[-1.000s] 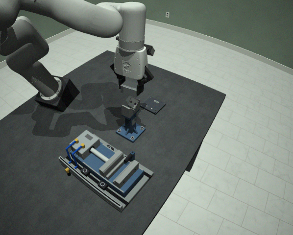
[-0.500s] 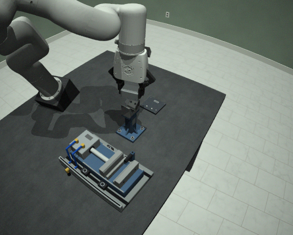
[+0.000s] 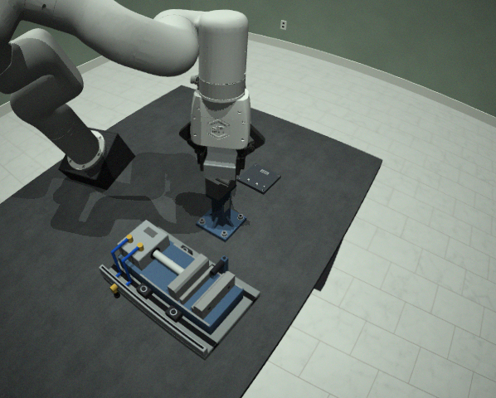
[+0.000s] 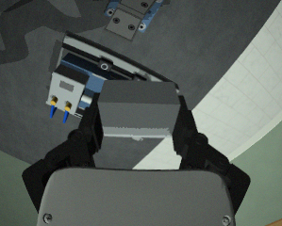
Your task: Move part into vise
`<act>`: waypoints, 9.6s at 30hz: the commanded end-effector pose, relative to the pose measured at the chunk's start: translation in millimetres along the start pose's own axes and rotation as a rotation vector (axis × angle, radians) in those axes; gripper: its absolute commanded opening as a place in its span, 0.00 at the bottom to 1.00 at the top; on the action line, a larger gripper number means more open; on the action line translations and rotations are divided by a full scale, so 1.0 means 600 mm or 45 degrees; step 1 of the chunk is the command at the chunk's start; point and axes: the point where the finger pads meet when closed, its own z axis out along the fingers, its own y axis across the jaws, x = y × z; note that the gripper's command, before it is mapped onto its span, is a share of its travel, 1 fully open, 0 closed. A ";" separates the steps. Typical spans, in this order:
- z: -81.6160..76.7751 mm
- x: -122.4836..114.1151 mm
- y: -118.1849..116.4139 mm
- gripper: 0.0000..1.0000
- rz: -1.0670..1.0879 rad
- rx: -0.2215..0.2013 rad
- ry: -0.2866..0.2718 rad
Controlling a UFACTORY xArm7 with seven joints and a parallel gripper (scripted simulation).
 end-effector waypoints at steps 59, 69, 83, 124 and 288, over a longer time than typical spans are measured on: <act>-0.005 -0.244 -0.011 0.00 -1.092 -0.007 -0.010; -0.005 -0.273 -0.018 0.00 -1.220 -0.002 -0.014; -0.005 -0.296 -0.025 0.00 -1.323 0.003 -0.017; -0.005 -0.310 -0.029 0.00 -1.384 0.006 -0.019; 0.190 -0.314 -0.025 0.00 -1.383 0.006 -0.019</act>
